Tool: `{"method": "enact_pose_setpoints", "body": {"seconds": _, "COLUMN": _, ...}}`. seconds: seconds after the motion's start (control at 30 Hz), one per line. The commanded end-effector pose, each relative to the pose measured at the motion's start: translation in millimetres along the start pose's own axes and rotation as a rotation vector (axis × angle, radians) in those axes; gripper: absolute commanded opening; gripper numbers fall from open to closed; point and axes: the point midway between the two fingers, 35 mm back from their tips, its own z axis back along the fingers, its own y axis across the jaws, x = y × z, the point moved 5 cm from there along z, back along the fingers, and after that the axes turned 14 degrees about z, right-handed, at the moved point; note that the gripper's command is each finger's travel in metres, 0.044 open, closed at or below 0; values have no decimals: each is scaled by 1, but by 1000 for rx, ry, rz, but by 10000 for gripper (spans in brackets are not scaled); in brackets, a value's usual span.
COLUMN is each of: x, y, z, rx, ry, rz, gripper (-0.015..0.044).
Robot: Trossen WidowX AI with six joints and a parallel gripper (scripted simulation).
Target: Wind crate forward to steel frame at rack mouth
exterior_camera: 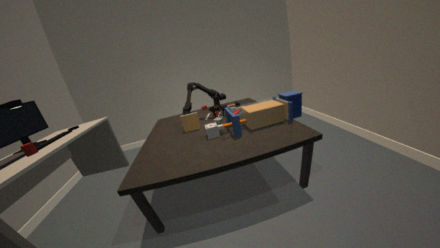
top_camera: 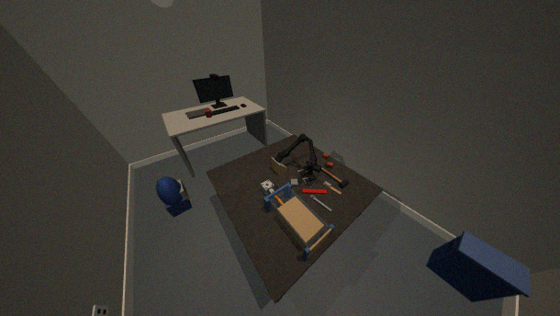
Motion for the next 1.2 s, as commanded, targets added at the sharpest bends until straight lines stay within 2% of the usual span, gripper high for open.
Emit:
{"method": "enact_pose_setpoints", "body": {"seconds": 0.0, "x": 0, "y": 0, "z": 1, "rx": 2, "ry": 0, "rz": 2, "gripper": 367}}
{"method": "enact_pose_setpoints", "body": {"seconds": 1.17, "x": 0, "y": 0, "z": 1, "rx": 2, "ry": 0, "rz": 2, "gripper": 133}}
